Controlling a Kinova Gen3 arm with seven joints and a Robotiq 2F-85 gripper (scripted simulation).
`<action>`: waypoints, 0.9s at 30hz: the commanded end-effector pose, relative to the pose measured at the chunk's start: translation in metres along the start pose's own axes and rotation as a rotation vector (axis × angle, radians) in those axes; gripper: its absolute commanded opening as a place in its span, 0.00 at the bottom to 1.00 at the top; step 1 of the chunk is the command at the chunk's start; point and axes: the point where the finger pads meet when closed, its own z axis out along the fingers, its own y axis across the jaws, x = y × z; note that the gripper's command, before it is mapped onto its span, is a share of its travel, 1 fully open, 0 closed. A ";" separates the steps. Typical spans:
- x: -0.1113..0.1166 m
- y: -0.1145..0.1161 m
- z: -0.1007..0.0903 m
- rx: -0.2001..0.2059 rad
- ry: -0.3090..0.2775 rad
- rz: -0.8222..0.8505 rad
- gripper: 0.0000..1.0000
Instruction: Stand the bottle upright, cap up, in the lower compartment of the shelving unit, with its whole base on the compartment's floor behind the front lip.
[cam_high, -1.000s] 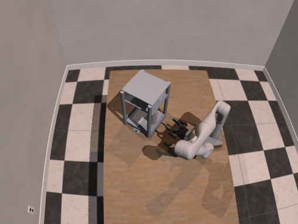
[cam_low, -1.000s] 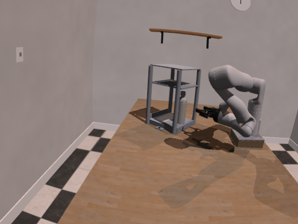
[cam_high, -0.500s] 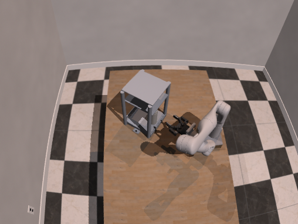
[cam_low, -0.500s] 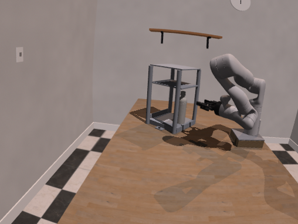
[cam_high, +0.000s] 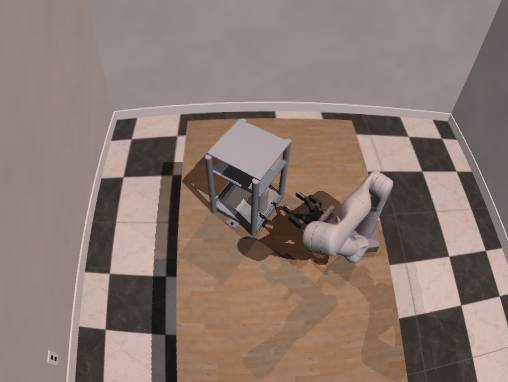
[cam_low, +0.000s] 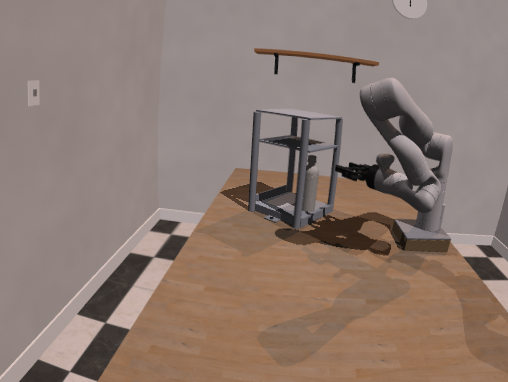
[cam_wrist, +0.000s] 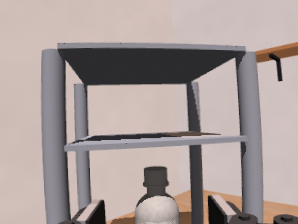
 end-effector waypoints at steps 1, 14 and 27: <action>0.004 -0.001 0.000 0.000 0.000 0.008 0.78; 0.005 -0.001 0.000 0.000 0.000 0.008 1.00; 0.005 -0.001 0.000 0.000 0.000 0.008 1.00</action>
